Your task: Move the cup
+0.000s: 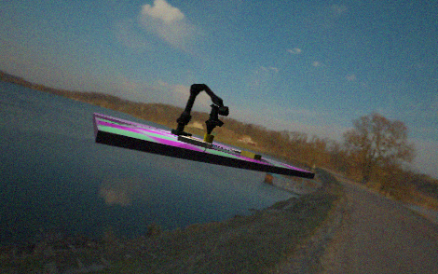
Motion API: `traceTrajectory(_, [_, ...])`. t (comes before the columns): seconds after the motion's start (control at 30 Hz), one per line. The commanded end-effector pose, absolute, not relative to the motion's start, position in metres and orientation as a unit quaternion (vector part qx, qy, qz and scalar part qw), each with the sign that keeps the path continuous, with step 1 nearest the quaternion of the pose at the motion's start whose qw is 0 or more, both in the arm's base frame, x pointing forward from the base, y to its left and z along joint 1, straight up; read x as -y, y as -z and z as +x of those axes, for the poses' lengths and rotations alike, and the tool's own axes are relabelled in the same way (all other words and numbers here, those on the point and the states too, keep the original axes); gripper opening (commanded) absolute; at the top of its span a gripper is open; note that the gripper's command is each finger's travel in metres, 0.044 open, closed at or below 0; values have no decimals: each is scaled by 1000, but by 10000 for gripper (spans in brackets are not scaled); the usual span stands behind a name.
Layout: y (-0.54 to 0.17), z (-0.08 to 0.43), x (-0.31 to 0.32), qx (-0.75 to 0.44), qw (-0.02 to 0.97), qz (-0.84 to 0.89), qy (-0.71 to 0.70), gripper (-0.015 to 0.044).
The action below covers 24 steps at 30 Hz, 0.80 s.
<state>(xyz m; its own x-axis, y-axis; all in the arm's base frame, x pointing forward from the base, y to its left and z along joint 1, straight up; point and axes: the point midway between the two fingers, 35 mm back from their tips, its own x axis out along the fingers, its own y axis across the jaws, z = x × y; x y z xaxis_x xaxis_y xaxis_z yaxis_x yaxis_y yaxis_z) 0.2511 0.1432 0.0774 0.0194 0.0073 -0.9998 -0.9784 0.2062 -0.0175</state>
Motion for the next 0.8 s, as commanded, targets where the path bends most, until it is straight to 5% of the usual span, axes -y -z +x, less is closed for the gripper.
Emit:
traceTrajectory(0.0, [-87,252,-144,-540,560,-448,-441,147])
traceTrajectory(0.37, [-99,248,-142,-540,561,-448,-440,147])
traceTrajectory(0.77, [-100,249,-143,-541,558,-448,-442,440])
